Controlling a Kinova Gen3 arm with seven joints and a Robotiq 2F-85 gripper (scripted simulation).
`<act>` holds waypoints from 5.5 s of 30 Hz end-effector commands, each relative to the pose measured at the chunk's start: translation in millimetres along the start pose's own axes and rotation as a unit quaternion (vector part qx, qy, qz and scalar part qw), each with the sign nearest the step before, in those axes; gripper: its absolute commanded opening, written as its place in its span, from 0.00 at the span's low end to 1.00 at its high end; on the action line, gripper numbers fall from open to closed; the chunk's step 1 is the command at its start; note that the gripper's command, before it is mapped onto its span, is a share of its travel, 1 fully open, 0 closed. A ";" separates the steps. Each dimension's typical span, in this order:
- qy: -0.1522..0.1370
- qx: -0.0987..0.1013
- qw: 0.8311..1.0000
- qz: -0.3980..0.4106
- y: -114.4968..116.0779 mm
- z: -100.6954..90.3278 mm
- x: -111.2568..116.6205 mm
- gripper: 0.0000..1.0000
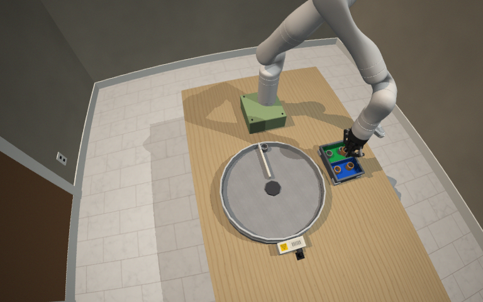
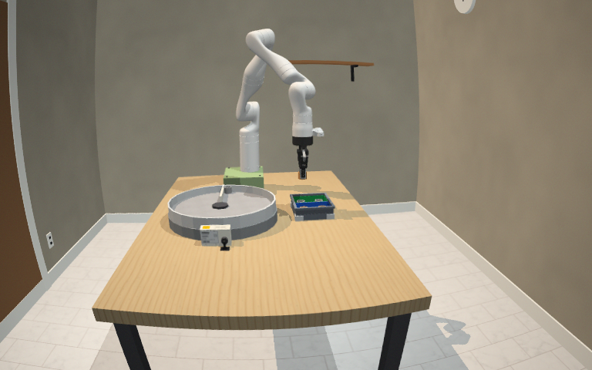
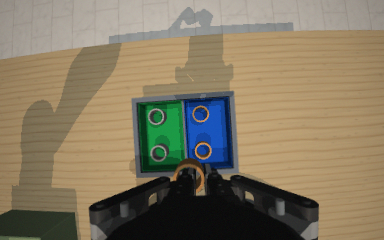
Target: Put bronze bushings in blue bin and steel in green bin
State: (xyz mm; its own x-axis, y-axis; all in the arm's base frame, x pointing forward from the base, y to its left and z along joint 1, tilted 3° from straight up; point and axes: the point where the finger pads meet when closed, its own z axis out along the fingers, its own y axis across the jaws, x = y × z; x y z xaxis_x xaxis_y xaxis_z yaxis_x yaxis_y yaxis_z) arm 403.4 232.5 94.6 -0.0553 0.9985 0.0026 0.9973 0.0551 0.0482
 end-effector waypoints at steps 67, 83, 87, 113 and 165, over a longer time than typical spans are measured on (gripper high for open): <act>0.004 0.000 1.000 -0.010 14.3 89.9 38.5 0.00; 0.004 0.000 1.000 -0.010 14.1 97.1 38.8 0.00; 0.004 0.000 1.000 -0.010 14.1 100.8 38.9 0.00; 0.004 0.000 1.000 -0.010 14.1 112.7 39.0 0.00; 0.004 0.000 1.000 -0.010 14.2 130.8 39.1 0.16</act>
State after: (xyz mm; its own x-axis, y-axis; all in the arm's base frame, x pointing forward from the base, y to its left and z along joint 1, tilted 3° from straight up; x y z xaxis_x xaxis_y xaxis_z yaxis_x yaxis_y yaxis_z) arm 421.2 272.7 -36.0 -0.0765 0.9970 0.0093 0.9960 0.0760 0.0463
